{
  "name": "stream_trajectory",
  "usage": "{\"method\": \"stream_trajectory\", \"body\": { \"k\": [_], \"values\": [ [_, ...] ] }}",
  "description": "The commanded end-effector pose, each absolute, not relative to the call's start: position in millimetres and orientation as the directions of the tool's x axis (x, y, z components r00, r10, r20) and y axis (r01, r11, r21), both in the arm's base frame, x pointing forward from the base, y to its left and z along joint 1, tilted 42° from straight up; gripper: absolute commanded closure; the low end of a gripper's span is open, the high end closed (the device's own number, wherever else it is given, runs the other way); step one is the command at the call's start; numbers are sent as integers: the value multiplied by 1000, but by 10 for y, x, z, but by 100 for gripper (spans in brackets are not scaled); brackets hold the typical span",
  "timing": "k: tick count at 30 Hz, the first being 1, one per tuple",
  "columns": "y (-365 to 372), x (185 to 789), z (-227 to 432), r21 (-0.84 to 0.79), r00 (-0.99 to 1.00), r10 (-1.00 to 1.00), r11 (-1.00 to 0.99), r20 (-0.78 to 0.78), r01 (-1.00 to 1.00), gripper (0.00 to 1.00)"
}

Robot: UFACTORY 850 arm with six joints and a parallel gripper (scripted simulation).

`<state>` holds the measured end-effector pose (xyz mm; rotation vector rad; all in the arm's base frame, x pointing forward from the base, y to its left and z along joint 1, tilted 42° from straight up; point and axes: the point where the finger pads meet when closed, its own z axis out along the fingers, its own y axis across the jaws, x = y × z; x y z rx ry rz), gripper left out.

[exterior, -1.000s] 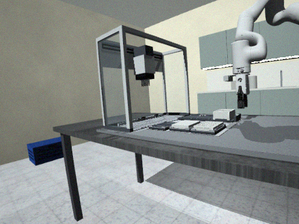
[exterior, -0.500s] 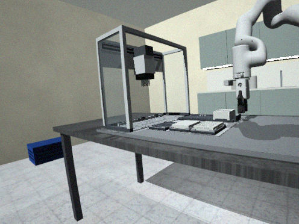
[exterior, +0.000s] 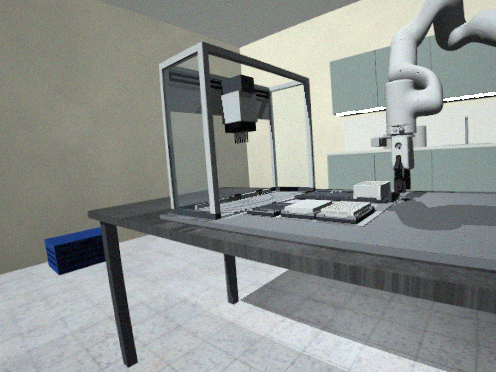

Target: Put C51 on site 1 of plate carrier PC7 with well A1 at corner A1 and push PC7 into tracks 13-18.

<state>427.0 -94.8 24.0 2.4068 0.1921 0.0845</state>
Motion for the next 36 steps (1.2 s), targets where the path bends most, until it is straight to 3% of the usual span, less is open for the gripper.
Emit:
{"method": "stream_trajectory", "body": {
  "k": [1, 36],
  "values": [
    [-948, 4274, 239, 666, 987, 162, -737, 9, 115, 18],
    [-1071, 4296, 99, 666, 987, 162, -737, 9, 115, 18]
  ]
}}
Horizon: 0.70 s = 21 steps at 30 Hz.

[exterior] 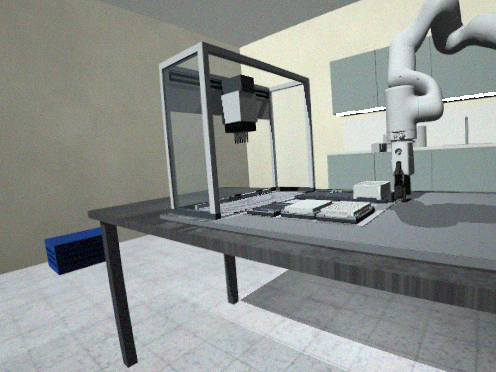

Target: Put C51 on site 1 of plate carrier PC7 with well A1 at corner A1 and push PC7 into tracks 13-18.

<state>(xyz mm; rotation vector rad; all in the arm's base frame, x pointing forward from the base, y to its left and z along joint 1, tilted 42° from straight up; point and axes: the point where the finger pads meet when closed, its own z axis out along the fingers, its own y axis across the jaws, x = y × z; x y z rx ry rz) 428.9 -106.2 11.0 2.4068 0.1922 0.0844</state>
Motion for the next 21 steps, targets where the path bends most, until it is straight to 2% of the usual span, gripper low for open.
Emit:
{"method": "stream_trajectory", "body": {
  "k": [1, 21],
  "values": [
    [-1075, 4296, 94, 666, 987, 162, -737, 9, 115, 18],
    [-1068, 4366, 90, 666, 987, 162, -737, 9, 115, 18]
  ]
}}
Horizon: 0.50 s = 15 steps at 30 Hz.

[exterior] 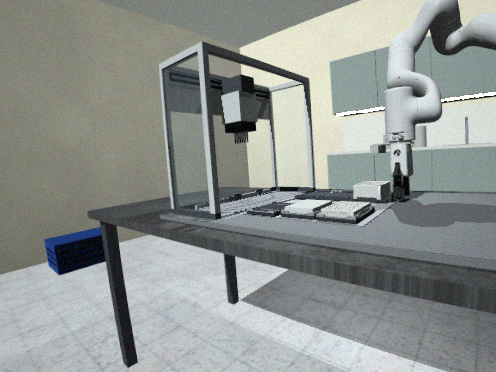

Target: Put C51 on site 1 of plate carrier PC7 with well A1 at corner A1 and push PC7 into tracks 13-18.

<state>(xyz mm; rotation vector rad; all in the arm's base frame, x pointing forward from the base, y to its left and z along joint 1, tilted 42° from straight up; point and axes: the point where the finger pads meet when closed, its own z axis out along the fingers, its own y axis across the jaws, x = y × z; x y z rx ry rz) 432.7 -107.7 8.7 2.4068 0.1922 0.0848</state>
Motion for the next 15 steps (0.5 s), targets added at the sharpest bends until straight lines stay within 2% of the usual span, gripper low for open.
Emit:
{"method": "stream_trajectory", "body": {
  "k": [1, 15],
  "values": [
    [-1066, 4376, 90, 666, 987, 162, -737, 9, 115, 18],
    [-1047, 4495, 91, 666, 987, 162, -737, 9, 115, 18]
  ]
}}
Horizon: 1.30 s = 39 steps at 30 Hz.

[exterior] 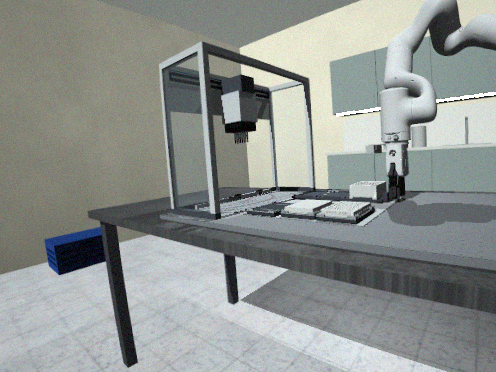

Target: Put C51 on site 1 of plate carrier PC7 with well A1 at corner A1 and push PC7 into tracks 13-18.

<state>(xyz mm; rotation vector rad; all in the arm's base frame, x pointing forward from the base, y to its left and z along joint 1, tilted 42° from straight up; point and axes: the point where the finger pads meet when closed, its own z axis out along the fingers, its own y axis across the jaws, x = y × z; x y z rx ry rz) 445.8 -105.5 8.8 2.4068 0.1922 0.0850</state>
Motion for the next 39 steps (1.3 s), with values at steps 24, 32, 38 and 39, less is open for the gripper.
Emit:
{"method": "stream_trajectory", "body": {
  "k": [24, 32, 38, 39],
  "values": [
    [-1011, 4712, 93, 666, 987, 162, -737, 9, 115, 18],
    [-1001, 4771, 94, 666, 987, 162, -737, 9, 115, 18],
    [-991, 4830, 94, 666, 987, 162, -737, 9, 115, 18],
    [-990, 4840, 95, 666, 987, 162, -737, 9, 115, 18]
  ]
}}
